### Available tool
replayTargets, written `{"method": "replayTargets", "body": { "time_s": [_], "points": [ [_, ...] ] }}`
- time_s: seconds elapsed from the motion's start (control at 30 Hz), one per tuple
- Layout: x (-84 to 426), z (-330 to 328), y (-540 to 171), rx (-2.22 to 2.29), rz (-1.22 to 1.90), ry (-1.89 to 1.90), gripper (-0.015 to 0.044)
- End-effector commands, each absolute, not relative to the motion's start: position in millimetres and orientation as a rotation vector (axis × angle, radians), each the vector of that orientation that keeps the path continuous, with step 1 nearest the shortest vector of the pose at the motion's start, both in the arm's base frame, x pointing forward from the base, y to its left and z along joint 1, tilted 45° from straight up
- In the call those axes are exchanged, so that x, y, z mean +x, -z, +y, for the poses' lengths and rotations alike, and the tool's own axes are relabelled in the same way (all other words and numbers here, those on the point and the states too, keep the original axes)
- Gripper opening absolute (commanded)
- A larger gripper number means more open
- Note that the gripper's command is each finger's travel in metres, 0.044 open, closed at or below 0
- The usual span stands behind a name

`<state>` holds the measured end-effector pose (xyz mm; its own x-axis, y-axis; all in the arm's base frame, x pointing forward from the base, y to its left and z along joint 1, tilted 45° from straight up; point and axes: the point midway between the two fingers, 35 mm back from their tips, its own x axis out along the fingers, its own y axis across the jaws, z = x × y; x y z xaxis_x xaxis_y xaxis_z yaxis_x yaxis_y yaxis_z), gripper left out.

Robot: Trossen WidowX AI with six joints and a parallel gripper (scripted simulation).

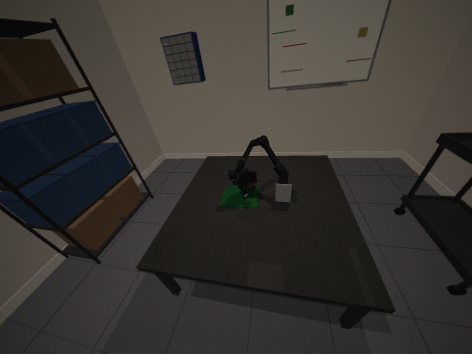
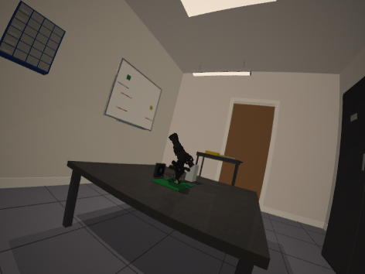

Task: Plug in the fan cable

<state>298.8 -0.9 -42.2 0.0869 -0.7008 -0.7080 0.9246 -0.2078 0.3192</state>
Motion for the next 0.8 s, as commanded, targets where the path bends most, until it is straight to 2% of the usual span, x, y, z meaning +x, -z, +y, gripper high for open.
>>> {"method": "replayTargets", "body": {
  "time_s": [0.0,0.77],
  "points": [
    [298.8,-2.0,42.9,0.933,0.317,1.522,0.0],
    [299.1,-5.3,46.1,0.932,0.317,1.521,0.0]
  ]
}}
